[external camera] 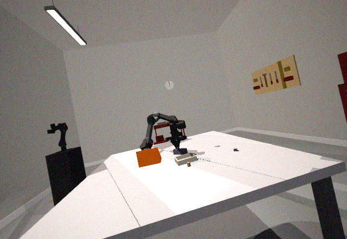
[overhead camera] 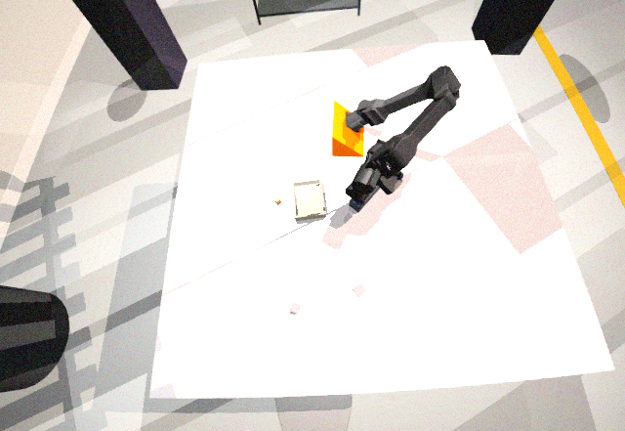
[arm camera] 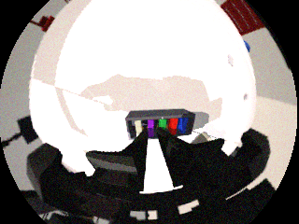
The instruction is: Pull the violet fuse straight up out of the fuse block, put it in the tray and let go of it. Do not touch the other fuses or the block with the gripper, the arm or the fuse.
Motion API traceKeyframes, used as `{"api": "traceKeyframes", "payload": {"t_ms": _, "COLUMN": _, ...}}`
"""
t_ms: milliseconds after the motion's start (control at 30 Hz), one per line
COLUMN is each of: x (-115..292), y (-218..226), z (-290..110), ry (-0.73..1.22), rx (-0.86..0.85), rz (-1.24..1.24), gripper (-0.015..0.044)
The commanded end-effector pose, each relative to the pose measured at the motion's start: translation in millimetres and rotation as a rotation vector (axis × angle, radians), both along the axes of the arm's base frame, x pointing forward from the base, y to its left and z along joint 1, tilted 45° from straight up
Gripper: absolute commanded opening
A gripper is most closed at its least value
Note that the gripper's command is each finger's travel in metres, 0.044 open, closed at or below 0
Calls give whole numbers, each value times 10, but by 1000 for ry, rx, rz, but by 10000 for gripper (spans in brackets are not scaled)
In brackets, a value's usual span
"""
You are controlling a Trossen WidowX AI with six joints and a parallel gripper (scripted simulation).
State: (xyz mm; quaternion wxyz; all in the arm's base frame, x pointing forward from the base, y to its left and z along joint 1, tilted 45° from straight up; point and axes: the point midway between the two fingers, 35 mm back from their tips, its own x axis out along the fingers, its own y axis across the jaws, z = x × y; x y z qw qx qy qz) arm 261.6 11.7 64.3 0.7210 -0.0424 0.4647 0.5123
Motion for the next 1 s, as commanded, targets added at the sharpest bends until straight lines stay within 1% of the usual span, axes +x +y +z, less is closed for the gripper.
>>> {"api": "traceKeyframes", "payload": {"t_ms": 0, "x": -7, "y": 35, "z": -23, "ry": 3, "rx": 7, "rz": -2, "gripper": 72}}
{"api": "traceKeyframes", "payload": {"t_ms": 400, "x": -5, "y": 65, "z": -52, "ry": 3, "rx": 7, "rz": -2, "gripper": 72}}
{"api": "traceKeyframes", "payload": {"t_ms": 767, "x": 0, "y": 53, "z": -48, "ry": 0, "rx": 0, "rz": 1, "gripper": 0}}
{"api": "traceKeyframes", "payload": {"t_ms": 967, "x": 0, "y": 44, "z": -40, "ry": 0, "rx": 1, "rz": 1, "gripper": 0}}
